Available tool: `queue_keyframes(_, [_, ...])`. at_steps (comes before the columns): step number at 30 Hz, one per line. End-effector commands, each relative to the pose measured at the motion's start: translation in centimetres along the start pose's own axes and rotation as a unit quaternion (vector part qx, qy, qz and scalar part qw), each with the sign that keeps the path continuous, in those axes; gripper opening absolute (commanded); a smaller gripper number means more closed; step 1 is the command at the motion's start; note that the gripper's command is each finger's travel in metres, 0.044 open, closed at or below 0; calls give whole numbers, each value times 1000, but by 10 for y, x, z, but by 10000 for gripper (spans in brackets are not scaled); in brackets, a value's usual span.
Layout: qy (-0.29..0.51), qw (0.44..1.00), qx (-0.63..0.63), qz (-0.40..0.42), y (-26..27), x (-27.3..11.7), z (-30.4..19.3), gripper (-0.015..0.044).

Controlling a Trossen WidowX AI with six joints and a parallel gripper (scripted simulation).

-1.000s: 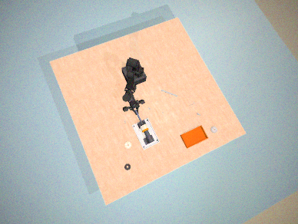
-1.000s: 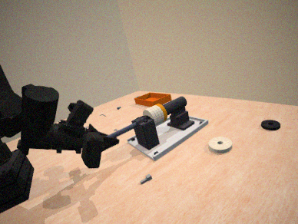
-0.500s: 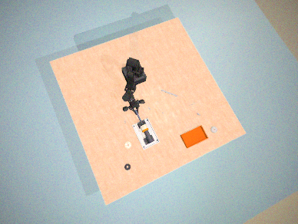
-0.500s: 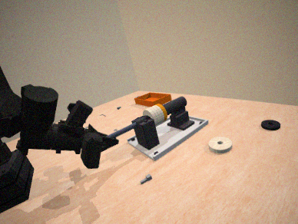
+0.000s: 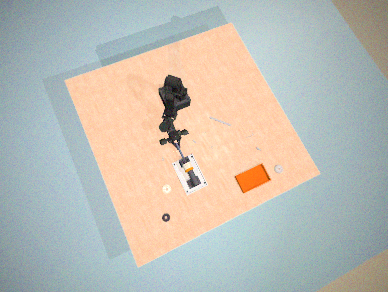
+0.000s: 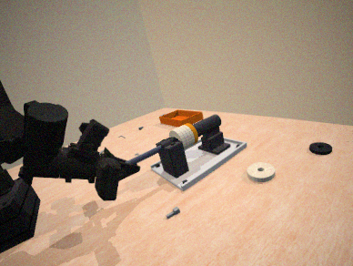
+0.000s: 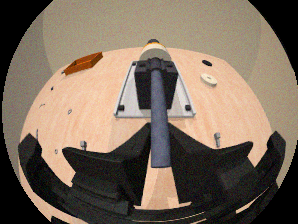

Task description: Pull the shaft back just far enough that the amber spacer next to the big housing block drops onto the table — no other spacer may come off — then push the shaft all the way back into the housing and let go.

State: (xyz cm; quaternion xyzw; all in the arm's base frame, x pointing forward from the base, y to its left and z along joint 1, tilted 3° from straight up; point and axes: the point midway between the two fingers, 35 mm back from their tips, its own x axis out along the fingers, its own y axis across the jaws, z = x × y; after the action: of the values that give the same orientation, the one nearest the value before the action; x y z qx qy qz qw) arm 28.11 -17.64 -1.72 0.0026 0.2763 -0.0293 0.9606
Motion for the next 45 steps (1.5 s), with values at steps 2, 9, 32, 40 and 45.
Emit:
queue_keyframes(2, [-1, 1000, -2, 1, 0, -1, 0, 0])
queue_keyframes(9, [-1, 1000, -2, 1, 0, -1, 0, 0])
queue_keyframes(32, [-1, 1000, -2, 1, 0, -3, -2, 0])
queue_keyframes(40, [-1, 1000, -2, 1, 0, -4, -2, 0])
queue_keyframes(45, [-1, 1000, -2, 1, 0, -4, -2, 0])
